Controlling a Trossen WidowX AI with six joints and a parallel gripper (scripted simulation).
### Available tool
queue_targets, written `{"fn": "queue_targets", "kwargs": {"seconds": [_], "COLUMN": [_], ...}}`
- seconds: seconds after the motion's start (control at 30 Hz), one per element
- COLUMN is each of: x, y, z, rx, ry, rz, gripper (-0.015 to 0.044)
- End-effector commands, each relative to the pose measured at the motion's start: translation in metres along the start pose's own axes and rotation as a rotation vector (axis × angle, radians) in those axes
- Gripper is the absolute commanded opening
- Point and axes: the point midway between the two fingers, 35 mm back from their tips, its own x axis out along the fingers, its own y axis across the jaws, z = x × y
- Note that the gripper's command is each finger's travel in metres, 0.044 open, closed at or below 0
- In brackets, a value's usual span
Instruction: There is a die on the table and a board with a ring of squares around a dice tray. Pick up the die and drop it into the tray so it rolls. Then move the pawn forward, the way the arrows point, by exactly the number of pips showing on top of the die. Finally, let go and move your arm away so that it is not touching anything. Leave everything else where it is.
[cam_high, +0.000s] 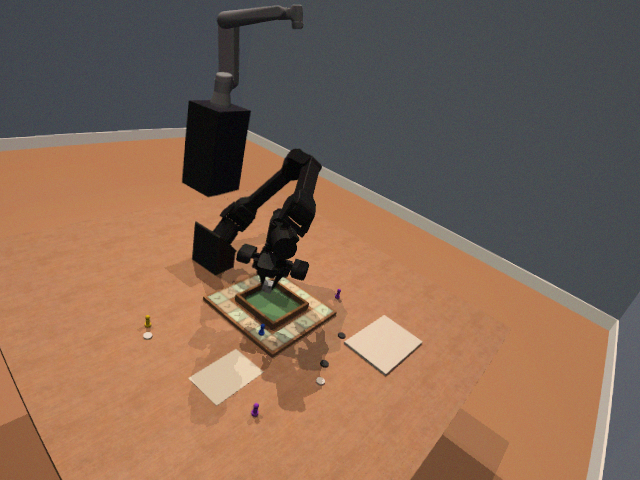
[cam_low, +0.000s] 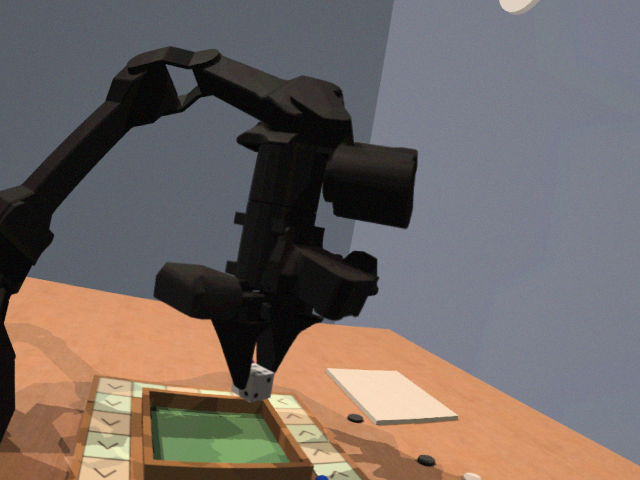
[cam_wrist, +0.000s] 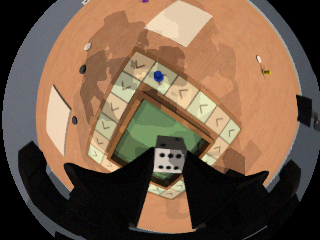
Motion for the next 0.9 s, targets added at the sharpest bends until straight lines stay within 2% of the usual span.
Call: {"fn": "queue_targets", "kwargs": {"seconds": [0.0, 0.5, 0.7, 0.87], "x": [0.003, 0.017, 0.018, 0.024], "y": [0.003, 0.013, 0.013, 0.008], "z": [-0.01, -0.051, -0.052, -0.054], "rx": [0.103, 0.526, 0.545, 0.543], "ry": [0.003, 0.016, 0.013, -0.103], "rz": [0.003, 0.002, -0.002, -0.09], "gripper": [0.0, 0.0, 0.0, 0.0]}}
